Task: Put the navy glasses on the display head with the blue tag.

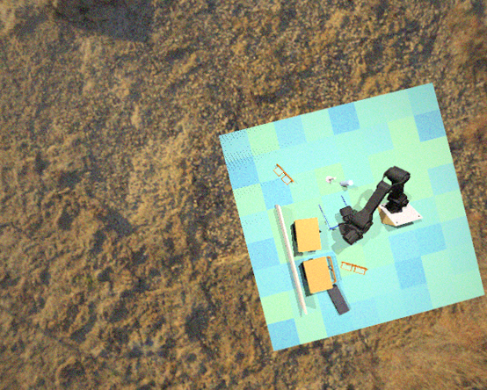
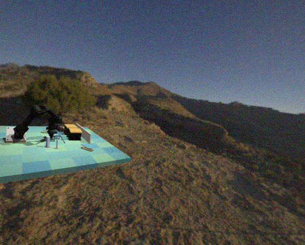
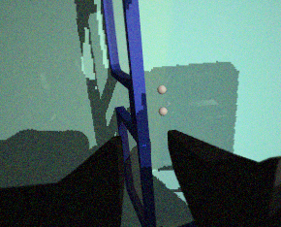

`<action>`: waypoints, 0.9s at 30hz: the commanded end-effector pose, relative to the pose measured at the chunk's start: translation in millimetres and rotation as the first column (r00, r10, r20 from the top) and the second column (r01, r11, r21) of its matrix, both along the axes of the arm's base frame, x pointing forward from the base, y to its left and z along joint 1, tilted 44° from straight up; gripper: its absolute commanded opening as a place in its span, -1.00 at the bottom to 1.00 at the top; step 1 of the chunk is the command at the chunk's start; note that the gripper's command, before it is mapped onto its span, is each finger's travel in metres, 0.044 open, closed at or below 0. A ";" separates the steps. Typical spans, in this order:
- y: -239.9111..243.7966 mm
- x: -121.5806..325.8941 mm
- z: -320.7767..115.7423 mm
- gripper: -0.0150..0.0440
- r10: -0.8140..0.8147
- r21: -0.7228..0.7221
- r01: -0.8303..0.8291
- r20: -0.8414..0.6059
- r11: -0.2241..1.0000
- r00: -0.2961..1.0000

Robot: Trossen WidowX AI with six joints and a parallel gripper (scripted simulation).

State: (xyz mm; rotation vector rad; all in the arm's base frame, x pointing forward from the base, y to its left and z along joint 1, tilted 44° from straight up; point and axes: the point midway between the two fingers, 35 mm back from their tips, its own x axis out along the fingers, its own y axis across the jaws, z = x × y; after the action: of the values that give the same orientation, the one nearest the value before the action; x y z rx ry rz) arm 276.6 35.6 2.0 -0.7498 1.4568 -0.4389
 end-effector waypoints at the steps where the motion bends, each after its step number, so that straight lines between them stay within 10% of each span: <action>1: 0.3 0.1 0.3 -0.20 0.000 0.000 0.000 0.000 1.000 1.000; 27: 22.8 0.0 20.7 -0.49 0.002 0.004 -0.002 -0.002 1.000 1.000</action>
State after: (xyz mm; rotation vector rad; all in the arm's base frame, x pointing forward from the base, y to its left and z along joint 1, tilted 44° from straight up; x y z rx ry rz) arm 274.6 42.7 10.4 -0.7568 1.4686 -0.4420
